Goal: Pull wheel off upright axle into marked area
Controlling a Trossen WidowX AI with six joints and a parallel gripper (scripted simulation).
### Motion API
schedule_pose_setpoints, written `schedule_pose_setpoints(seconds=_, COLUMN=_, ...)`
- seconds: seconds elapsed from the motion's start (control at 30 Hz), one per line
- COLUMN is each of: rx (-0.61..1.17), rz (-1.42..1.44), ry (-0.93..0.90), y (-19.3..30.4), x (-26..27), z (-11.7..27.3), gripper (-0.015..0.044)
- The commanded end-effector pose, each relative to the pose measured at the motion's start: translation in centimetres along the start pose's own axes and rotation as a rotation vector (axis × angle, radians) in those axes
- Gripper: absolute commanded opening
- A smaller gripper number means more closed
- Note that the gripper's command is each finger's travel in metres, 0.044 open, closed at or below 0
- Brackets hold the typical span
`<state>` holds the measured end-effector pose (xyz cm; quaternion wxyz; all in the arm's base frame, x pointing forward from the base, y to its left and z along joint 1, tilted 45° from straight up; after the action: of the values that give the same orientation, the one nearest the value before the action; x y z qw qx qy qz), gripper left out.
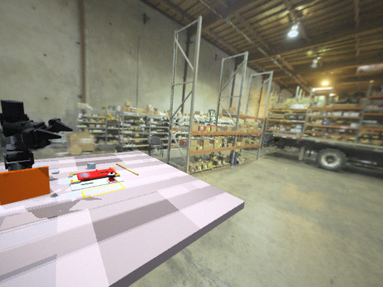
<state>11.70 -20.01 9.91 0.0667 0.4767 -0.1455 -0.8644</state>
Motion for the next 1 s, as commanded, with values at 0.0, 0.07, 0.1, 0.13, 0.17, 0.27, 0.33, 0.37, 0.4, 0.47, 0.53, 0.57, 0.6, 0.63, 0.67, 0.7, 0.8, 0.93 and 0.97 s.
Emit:
schedule_pose_setpoints(seconds=0.0, rx=-0.005, rz=-0.015, ry=-0.001, y=0.0, x=0.0, z=-0.1, gripper=0.0374)
schedule_pose_setpoints(seconds=0.07, rx=-0.043, rz=-0.135, ry=-0.008, y=0.2, x=-0.4, z=-0.7, gripper=0.0321)
schedule_pose_setpoints(seconds=0.1, rx=-0.072, rz=-0.226, ry=-0.017, y=0.3, x=-0.6, z=-1.2, gripper=0.0300)
schedule_pose_setpoints(seconds=0.13, rx=-0.101, rz=-0.317, ry=-0.029, y=0.4, x=-0.9, z=-1.7, gripper=0.0300)
schedule_pose_setpoints(seconds=0.17, rx=-0.128, rz=-0.407, ry=-0.044, y=0.5, x=-1.2, z=-2.2, gripper=0.0300)
schedule_pose_setpoints(seconds=0.27, rx=-0.204, rz=-0.674, ry=-0.107, y=0.6, x=-2.0, z=-3.7, gripper=0.0300)
schedule_pose_setpoints(seconds=0.33, rx=-0.247, rz=-0.849, ry=-0.163, y=0.6, x=-2.6, z=-4.8, gripper=0.0300)
schedule_pose_setpoints(seconds=0.37, rx=-0.266, rz=-0.935, ry=-0.195, y=0.5, x=-2.9, z=-5.4, gripper=0.0300)
schedule_pose_setpoints(seconds=0.4, rx=-0.282, rz=-1.021, ry=-0.230, y=0.5, x=-3.1, z=-5.9, gripper=0.0300)
schedule_pose_setpoints(seconds=0.47, rx=-0.309, rz=-1.190, ry=-0.308, y=0.3, x=-3.7, z=-7.0, gripper=0.0300)
schedule_pose_setpoints(seconds=0.53, rx=-0.324, rz=-1.355, ry=-0.396, y=0.0, x=-4.3, z=-8.1, gripper=0.0300)
schedule_pose_setpoints(seconds=0.57, rx=-0.327, rz=-1.436, ry=-0.443, y=-0.2, x=-4.5, z=-8.7, gripper=0.0300)
schedule_pose_setpoints(seconds=0.6, rx=-0.327, rz=-1.516, ry=-0.493, y=-0.4, x=-4.8, z=-9.2, gripper=0.0300)
schedule_pose_setpoints(seconds=0.63, rx=-0.323, rz=-1.594, ry=-0.545, y=-0.6, x=-5.1, z=-9.8, gripper=0.0300)
schedule_pose_setpoints(seconds=0.67, rx=-0.315, rz=-1.670, ry=-0.598, y=-0.9, x=-5.4, z=-10.3, gripper=0.0300)
schedule_pose_setpoints(seconds=0.7, rx=-0.304, rz=-1.745, ry=-0.653, y=-1.2, x=-5.7, z=-10.9, gripper=0.0300)
schedule_pose_setpoints(seconds=0.8, rx=-0.261, rz=-1.912, ry=-0.804, y=-2.1, x=-6.5, z=-12.4, gripper=0.0300)
schedule_pose_setpoints(seconds=0.93, rx=-0.186, rz=-2.076, ry=-0.952, y=-3.0, x=-7.1, z=-13.7, gripper=0.0300)
schedule_pose_setpoints(seconds=0.97, rx=-0.162, rz=-2.114, ry=-0.989, y=-3.2, x=-7.3, z=-14.0, gripper=0.0300)
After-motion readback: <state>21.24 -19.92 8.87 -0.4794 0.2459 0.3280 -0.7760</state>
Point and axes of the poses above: the point midway between the two fingers, 35 mm back from their tips, its own z axis back along the fingers, its own x axis across the jaws, y = z × x, the point moved 6 cm from there along z, back along the fingers, and after that the axes turned 15 degrees about -z, right-handed, at the moved point
